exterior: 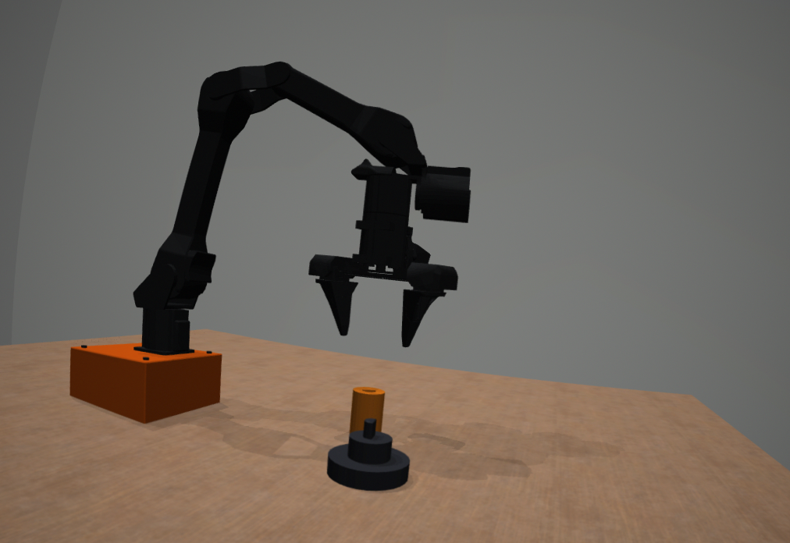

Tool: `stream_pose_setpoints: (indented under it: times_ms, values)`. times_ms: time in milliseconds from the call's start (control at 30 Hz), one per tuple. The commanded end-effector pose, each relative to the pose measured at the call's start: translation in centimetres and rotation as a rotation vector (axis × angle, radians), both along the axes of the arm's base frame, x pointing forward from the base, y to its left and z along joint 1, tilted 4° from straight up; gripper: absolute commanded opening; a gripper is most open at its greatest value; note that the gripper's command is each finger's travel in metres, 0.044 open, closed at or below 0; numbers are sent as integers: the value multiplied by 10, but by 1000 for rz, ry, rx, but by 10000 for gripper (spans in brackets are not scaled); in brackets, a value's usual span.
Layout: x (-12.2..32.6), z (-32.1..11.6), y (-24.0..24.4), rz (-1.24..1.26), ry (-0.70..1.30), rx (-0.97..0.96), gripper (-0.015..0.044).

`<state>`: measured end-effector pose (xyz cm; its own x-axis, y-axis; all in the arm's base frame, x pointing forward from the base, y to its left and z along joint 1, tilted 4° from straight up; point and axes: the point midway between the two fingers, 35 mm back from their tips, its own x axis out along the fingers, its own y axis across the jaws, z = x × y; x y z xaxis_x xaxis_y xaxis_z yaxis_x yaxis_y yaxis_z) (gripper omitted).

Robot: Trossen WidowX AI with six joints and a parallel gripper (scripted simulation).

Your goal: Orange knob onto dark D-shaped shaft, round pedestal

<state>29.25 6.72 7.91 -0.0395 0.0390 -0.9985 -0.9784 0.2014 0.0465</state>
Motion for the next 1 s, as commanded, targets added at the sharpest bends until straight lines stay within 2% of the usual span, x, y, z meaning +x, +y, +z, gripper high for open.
stream_pose_setpoints:
  times_ms: [0,367,433,833,967]
  values:
    - [0,2,-1,-126,-1,-10,440]
    - [0,0,-1,-1174,38,-48,440]
    - [0,0,-1,-1295,42,-52,440]
    - [0,0,-1,-1310,43,-53,440]
    - [-1,-30,1,-1310,43,-53,440]
